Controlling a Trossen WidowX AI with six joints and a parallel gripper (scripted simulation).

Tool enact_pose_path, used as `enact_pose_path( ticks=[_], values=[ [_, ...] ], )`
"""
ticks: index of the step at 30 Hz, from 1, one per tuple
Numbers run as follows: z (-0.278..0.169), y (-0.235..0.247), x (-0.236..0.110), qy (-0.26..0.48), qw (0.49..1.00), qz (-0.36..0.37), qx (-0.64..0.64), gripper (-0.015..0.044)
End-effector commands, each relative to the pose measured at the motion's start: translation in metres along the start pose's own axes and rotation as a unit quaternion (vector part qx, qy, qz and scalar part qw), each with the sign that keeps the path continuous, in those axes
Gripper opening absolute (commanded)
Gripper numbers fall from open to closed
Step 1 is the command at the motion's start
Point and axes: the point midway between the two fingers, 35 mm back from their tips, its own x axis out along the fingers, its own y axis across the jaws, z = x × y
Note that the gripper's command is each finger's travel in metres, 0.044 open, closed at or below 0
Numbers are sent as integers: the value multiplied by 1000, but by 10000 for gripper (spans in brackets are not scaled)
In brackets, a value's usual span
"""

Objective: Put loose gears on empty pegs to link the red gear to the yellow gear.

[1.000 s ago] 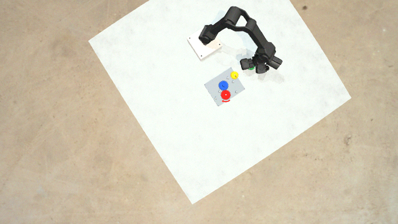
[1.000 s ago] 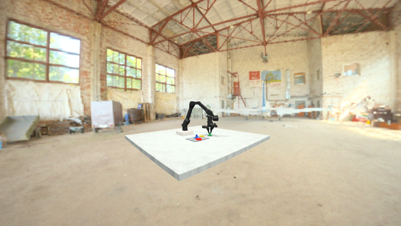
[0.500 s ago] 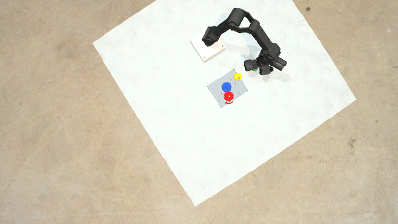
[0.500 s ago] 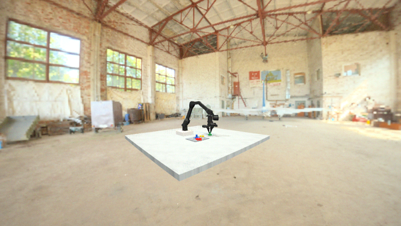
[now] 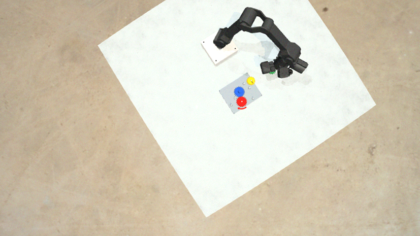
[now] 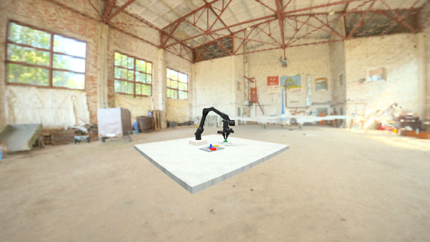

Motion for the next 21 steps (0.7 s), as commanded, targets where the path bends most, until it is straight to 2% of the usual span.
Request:
enact_pose_path(
  ticks=[1,21],
  values=[
    [2,2,-14,-8,1000,6,0,0],
    [0,1,-63,-7,1000,7,0,0]
  ],
)
